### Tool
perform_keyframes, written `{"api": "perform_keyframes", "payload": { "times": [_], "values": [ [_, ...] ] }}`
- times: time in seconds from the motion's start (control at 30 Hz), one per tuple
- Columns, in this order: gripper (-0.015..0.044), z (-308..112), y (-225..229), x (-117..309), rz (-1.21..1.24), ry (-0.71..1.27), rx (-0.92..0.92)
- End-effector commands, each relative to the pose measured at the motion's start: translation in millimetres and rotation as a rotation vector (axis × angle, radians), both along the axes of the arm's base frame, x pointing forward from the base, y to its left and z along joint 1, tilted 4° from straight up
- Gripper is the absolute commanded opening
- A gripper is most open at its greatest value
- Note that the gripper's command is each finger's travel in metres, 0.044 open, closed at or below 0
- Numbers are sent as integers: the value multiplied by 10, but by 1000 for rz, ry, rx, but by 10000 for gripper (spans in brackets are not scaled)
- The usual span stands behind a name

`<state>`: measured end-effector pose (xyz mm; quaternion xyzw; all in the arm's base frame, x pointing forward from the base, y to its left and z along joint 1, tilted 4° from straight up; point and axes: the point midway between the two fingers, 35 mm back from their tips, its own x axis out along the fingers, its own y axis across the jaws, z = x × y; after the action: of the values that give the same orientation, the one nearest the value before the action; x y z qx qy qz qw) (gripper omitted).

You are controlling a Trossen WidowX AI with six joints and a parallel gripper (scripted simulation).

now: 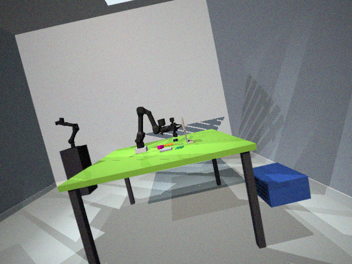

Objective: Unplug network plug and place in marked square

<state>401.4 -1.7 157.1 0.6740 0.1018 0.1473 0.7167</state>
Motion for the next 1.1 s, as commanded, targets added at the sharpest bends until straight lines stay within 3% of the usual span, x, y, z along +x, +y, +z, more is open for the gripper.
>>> {"api": "perform_keyframes", "payload": {
  "times": [0.0,1.07],
  "values": [
    [0,-2,-5,-3,-4,1,1],
    [0,-22,-25,-203,-4,3,1]
  ]
}}
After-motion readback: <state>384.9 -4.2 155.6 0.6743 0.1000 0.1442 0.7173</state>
